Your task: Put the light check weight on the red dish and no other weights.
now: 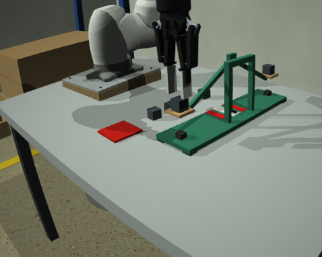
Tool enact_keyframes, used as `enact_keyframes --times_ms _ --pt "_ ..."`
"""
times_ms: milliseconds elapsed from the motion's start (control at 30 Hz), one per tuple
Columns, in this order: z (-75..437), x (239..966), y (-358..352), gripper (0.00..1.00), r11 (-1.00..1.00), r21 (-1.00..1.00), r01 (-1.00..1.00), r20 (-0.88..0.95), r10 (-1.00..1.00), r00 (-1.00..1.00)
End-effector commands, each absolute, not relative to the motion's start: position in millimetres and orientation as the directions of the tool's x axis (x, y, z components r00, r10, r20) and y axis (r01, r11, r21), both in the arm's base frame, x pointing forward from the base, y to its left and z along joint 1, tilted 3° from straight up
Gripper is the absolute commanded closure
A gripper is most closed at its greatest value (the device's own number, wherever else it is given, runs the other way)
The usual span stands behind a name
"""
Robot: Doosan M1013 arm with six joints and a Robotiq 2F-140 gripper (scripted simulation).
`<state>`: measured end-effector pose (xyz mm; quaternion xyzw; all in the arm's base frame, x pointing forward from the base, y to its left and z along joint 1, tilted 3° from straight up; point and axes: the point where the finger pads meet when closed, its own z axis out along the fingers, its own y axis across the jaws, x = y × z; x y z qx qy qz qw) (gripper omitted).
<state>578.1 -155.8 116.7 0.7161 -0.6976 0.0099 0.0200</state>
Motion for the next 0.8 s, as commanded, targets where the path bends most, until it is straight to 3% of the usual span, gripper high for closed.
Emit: enact_keyframes --times_ms 0,767 --pt "117 578 -156 0.65 -0.026 0.015 -1.0 0.042 -0.999 0.026" --pt "87 578 -157 0.65 -0.026 0.015 -1.0 0.042 -0.999 0.026"
